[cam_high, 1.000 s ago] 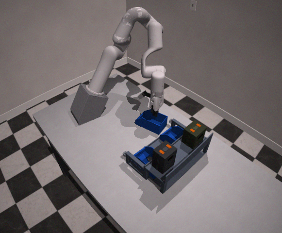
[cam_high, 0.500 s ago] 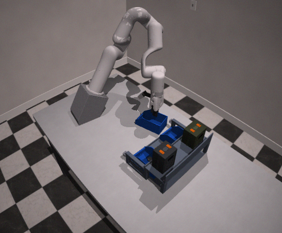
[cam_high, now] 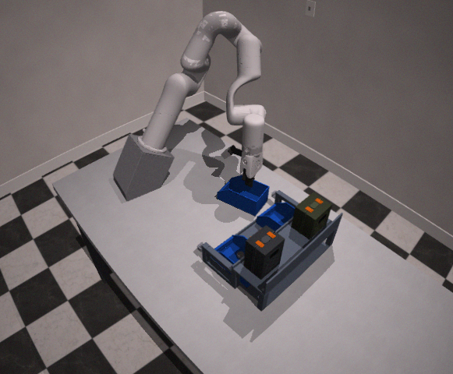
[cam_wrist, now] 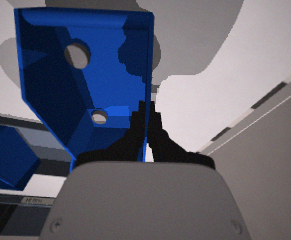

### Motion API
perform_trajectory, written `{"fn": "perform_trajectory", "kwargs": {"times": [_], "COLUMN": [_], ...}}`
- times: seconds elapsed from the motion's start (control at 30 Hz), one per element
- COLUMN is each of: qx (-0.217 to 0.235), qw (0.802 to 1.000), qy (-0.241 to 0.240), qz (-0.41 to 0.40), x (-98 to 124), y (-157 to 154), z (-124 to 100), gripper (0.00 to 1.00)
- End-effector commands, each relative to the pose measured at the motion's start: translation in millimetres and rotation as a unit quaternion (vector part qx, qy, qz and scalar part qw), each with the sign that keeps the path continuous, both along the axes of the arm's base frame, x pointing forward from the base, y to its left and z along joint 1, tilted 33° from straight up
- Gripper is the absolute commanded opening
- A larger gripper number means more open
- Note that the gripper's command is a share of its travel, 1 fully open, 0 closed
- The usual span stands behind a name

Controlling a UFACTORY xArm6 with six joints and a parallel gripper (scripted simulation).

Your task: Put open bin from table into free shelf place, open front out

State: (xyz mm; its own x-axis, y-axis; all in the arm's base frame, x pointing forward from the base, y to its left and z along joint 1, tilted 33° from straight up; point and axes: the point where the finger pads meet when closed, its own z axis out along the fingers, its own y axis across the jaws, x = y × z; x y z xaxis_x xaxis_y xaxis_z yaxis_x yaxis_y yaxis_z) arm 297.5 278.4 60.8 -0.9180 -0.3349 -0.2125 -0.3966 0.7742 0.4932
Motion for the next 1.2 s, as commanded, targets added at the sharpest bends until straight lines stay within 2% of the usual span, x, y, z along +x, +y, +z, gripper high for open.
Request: {"fn": "perform_trajectory", "kwargs": {"times": [0.0,0.97,1.17], "qx": [0.001,0.001,0.001], "qw": [1.0,1.0,1.0], "qy": [-0.002,-0.002,-0.002], "qz": [-0.001,-0.001,-0.001], "x": [1,1,1], "y": [-4,-9,-17], "z": [8,16,29], "gripper": [0.0,0.0,0.0]}}
